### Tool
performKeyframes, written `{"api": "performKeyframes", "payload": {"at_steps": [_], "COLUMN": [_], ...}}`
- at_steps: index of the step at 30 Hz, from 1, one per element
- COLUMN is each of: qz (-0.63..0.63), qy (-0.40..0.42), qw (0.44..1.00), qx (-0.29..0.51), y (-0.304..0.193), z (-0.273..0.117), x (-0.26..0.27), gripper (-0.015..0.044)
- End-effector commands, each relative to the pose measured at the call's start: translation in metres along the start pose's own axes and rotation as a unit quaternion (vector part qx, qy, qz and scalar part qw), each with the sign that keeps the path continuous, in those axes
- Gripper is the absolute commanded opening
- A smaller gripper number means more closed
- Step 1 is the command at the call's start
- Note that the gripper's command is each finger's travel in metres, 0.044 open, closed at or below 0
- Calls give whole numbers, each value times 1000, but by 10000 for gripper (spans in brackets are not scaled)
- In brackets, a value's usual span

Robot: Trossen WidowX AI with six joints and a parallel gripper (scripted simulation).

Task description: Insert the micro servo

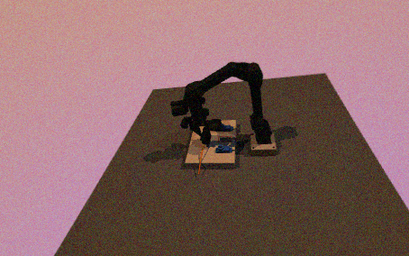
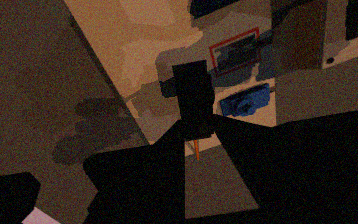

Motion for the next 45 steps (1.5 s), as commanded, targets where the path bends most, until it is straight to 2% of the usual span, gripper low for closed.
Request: {"api": "performKeyframes", "payload": {"at_steps": [1,7,13,24,34,45], "qz": [0,0,-17,-196,-363,-534], "qy": [7,7,7,7,7,6], "qw": [1000,1000,1000,980,932,846], "qx": [1,0,0,-2,-3,-4], "y": [9,34,37,37,37,37], "z": [-4,-4,-4,-4,-4,-4], "x": [8,19,20,20,20,20], "gripper": [0,0,0,0,0,0]}}
Point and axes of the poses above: the point midway between the two fingers, 35 mm back from their tips, its own z axis out along the fingers, its own x axis across the jaws, y = z × x, the point moved 1 cm from there along -z, back along the fingers, and after that the axes turned 13 degrees about z, right-handed, at the moved point
